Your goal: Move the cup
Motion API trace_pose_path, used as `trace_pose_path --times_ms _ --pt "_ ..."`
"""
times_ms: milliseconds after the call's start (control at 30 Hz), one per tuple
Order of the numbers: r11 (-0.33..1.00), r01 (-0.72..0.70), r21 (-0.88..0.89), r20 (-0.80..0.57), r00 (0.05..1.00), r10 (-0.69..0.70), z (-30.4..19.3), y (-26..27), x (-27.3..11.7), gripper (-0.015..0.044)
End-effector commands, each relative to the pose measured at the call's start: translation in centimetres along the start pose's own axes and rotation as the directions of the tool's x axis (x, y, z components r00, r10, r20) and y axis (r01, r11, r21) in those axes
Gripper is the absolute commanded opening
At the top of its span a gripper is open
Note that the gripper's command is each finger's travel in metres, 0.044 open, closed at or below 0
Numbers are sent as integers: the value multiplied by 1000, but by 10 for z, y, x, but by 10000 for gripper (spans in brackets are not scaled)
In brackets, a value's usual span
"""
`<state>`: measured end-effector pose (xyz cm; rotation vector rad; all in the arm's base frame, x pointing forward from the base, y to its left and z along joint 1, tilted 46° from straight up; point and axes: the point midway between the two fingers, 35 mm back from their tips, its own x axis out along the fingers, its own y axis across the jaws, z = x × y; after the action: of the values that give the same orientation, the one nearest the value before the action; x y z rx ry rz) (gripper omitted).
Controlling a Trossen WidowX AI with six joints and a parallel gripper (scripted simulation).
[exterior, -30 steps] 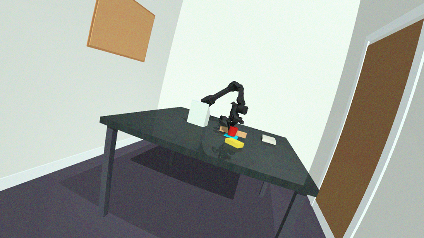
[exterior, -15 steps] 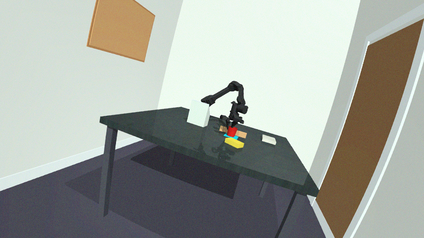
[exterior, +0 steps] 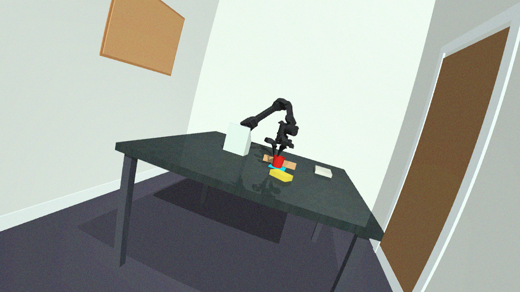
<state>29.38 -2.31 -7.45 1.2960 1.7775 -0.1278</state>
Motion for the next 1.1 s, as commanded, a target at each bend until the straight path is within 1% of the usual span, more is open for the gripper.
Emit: trace_pose_path --times_ms 0,333,600,733,1067 --pt "1000 1 -8 6 1000 -1 1 1 -8 128" --pt "1000 0 -6 4 1000 0 -2 -1 -22 128" --pt "1000 -2 3 0 1000 2 -2 -1 -18 338" --pt "1000 -1 2 1 1000 1 -1 -1 -26 440" --pt "1000 2 -3 5 1000 -2 -2 -1 -72 440"
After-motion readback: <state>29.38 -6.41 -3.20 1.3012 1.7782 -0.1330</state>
